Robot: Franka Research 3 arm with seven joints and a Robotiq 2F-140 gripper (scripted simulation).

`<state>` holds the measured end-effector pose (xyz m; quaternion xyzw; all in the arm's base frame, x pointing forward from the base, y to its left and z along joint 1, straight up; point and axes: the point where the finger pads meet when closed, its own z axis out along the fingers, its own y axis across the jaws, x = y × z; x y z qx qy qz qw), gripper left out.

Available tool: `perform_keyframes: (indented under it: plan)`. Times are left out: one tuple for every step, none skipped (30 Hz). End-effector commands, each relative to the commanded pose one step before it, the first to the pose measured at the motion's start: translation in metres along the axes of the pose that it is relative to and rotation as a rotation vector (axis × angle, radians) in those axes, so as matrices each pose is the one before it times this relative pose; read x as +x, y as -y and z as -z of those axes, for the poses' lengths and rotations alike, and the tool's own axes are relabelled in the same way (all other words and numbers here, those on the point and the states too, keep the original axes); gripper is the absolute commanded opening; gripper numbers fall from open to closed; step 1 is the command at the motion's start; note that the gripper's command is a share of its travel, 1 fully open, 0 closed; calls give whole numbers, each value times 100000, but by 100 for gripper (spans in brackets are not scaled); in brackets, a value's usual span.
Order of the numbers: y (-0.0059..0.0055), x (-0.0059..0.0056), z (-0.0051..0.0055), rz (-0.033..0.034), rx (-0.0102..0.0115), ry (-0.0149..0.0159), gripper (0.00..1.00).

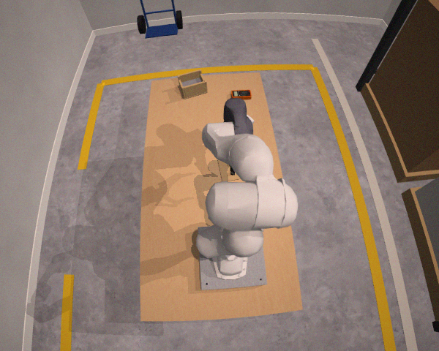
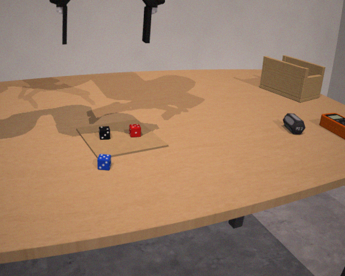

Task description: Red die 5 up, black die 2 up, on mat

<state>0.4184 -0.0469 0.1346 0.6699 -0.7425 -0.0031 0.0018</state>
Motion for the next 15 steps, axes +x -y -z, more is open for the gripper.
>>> perform_keyframes:
  plan:
    - [53, 70, 124, -401, 111, -233, 100]
    - [0, 0, 0, 0, 0, 0, 100]
    - [0, 0, 0, 0, 0, 0, 100]
    - [0, 0, 0, 0, 0, 0, 100]
    - [0, 0, 0, 0, 0, 0, 100]
    - [0, 0, 0, 0, 0, 0, 100]
    - [0, 0, 0, 0, 0, 0, 100]
    - [0, 0, 0, 0, 0, 0, 100]
    - [0, 0, 0, 0, 0, 0, 100]
    - [0, 0, 0, 0, 0, 0, 100]
    - [0, 0, 0, 0, 0, 0, 100]
    - [0, 0, 0, 0, 0, 0, 100]
    - [0, 0, 0, 0, 0, 0, 100]
    - [0, 0, 0, 0, 0, 0, 100]
    - [0, 0, 0, 0, 0, 0, 100]
